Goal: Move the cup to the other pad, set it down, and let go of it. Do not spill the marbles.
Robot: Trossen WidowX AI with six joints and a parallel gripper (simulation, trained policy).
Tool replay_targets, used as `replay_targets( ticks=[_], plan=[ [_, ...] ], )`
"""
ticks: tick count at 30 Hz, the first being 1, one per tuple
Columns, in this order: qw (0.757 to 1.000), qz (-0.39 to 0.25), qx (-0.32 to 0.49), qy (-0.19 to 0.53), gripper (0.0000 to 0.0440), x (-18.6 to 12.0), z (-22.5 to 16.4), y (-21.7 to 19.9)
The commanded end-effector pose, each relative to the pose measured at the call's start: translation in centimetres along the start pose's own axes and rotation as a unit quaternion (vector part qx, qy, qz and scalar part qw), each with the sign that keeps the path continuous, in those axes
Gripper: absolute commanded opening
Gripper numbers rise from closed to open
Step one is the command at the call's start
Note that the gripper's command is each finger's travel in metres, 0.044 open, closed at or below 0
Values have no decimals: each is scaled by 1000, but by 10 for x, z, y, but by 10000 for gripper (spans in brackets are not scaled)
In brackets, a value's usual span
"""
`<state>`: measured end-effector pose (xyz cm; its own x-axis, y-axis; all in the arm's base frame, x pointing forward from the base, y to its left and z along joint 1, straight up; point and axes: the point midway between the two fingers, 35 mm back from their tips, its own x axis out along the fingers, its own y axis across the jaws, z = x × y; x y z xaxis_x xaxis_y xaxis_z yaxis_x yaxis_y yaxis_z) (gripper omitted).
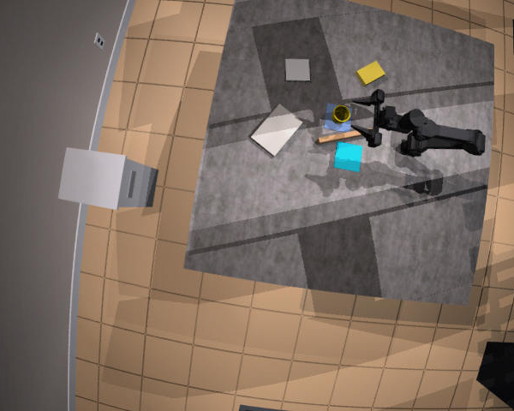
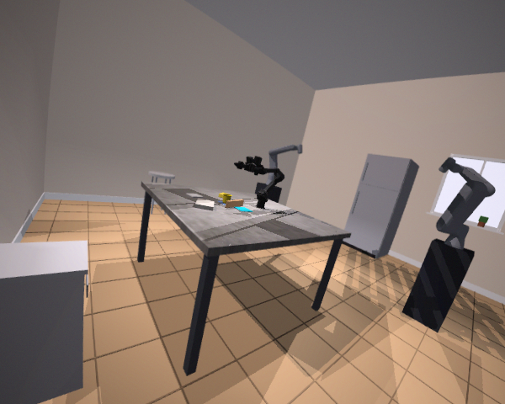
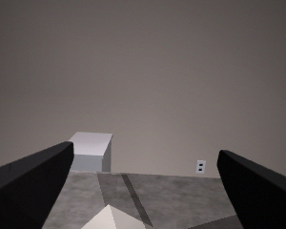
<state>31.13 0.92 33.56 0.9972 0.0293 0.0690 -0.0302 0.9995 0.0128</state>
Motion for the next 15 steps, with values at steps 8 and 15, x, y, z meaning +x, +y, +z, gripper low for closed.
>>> replay_targets(
  ticks=[8, 15],
  plan=[
    [999, -2, 22, 36, 190, 4, -9, 4],
    [995, 6, 46, 85, 74, 9, -21, 14]
  ],
)
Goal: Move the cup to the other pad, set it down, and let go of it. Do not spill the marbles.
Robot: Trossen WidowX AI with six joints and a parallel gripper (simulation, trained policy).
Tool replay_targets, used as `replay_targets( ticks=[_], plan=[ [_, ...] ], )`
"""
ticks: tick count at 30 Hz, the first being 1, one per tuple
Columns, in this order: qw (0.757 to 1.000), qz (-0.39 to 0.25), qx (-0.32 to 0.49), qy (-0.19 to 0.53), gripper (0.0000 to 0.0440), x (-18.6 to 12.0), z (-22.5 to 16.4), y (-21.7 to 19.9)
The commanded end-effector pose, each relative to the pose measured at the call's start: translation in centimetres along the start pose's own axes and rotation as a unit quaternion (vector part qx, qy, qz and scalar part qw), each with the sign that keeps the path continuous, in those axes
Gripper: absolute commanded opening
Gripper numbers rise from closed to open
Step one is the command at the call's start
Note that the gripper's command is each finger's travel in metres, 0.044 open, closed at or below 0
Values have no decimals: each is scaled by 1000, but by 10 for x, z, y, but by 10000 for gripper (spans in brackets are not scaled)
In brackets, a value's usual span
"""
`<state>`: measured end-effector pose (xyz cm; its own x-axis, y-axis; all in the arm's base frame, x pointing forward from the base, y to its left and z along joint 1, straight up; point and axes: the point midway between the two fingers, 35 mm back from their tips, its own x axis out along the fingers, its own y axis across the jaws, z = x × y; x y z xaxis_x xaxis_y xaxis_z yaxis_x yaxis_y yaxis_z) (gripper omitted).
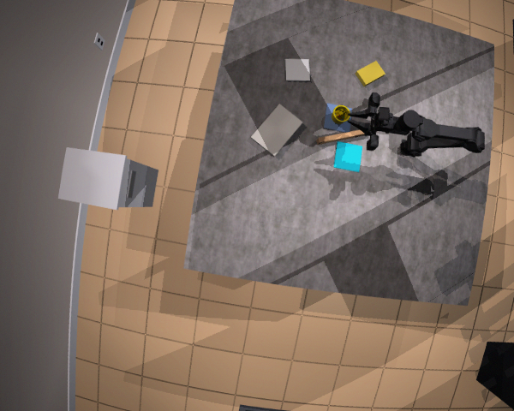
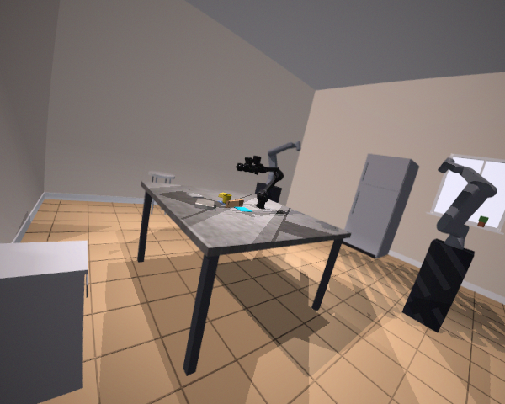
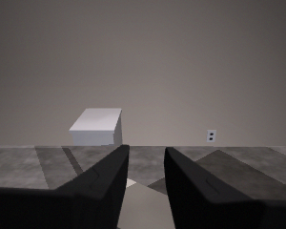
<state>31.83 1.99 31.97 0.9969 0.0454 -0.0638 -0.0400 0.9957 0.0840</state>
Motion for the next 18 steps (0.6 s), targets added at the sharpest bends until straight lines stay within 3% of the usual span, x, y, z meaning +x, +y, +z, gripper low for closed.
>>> replay_targets(
  ticks=[1, 9, 18],
  plan=[
    [1000, 3, 14, 26, 76, 4, -6, 5],
    [996, 16, 44, 82, 112, 13, -16, 18],
    [986, 17, 74, 147, 118, 22, -28, 30]
  ],
)
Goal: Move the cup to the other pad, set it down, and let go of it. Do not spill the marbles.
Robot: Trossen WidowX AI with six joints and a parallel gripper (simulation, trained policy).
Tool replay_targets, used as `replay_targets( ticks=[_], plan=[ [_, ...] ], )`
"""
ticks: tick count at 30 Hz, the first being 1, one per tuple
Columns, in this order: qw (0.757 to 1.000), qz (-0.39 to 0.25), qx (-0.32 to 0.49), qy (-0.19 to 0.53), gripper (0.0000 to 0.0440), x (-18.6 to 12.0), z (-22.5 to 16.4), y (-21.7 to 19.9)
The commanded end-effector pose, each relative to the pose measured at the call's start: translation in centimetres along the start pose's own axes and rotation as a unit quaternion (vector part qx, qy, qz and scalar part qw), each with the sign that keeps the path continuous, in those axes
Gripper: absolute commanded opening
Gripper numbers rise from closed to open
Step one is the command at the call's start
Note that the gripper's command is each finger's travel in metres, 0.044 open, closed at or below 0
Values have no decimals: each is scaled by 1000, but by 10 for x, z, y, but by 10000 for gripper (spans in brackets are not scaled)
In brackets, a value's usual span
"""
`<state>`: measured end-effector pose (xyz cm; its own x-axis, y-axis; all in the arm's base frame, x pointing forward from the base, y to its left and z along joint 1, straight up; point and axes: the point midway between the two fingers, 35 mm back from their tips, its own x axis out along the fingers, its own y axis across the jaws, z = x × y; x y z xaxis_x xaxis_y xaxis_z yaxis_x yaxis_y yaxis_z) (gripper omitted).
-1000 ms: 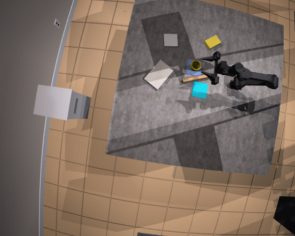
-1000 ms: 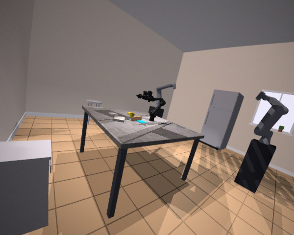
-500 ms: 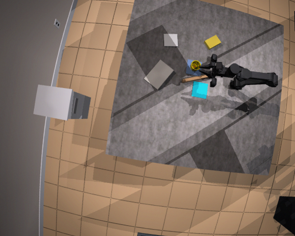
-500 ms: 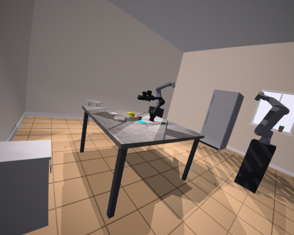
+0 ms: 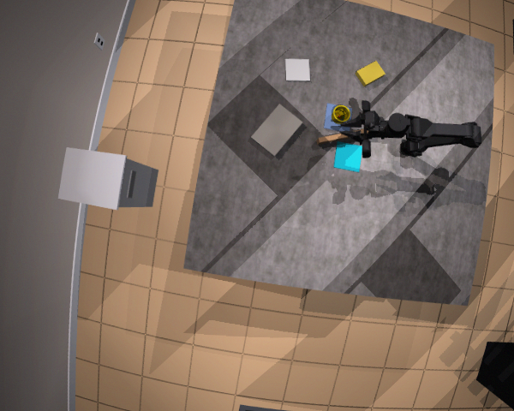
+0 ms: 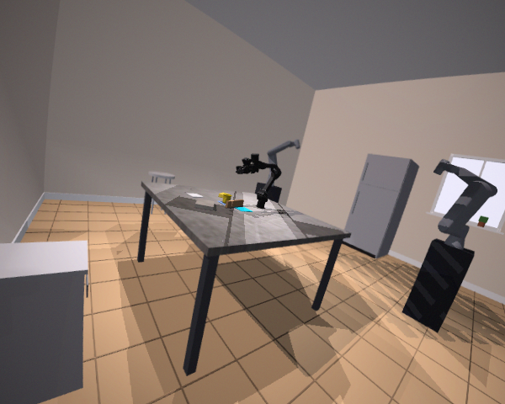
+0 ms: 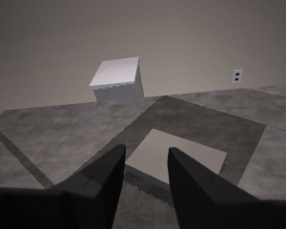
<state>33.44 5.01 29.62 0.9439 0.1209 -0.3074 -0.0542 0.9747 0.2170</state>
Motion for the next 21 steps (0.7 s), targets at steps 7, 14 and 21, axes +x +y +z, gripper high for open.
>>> replay_targets(
  ticks=[7, 14, 21],
  plan=[
    [997, -10, 32, 71, 113, 12, -12, 8],
    [991, -22, 49, 123, 107, 19, -21, 13],
    [982, -39, 60, 176, 101, 26, -31, 14]
  ],
)
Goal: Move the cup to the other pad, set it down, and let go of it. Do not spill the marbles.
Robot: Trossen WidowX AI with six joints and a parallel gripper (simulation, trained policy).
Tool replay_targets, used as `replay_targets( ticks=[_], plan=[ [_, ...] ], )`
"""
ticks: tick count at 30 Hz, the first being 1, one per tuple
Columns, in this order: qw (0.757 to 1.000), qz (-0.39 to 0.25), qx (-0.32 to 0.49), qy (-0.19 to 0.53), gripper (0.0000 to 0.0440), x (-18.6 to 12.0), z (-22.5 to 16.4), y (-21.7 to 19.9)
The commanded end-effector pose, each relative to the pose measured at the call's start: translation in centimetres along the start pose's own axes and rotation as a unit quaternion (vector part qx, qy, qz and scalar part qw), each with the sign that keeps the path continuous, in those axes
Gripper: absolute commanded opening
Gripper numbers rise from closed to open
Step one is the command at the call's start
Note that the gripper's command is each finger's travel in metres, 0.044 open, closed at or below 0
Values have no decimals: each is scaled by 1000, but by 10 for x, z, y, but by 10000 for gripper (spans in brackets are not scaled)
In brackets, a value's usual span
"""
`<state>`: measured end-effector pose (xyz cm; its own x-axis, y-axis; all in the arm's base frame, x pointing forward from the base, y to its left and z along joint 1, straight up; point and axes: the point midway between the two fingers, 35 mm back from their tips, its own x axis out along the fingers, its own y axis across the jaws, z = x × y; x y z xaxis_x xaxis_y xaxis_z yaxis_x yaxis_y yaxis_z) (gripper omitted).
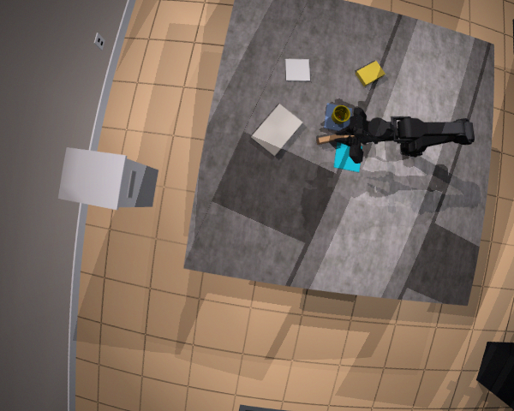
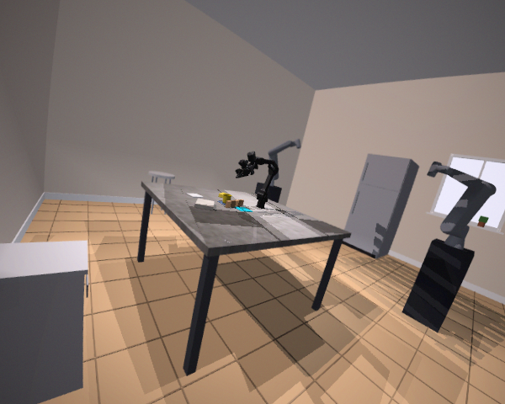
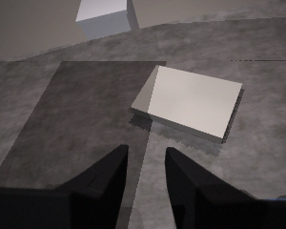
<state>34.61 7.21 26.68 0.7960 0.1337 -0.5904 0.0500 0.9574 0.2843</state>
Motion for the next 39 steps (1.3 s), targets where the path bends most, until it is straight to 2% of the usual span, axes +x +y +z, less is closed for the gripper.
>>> replay_targets(
  ticks=[1, 20, 39],
  plan=[
    [1000, -12, 7, 26, 101, 5, -4, 0],
    [984, -79, 3, 161, 121, 23, -26, -13],
    [947, -142, -28, 286, 115, 32, -44, -45]
  ],
)
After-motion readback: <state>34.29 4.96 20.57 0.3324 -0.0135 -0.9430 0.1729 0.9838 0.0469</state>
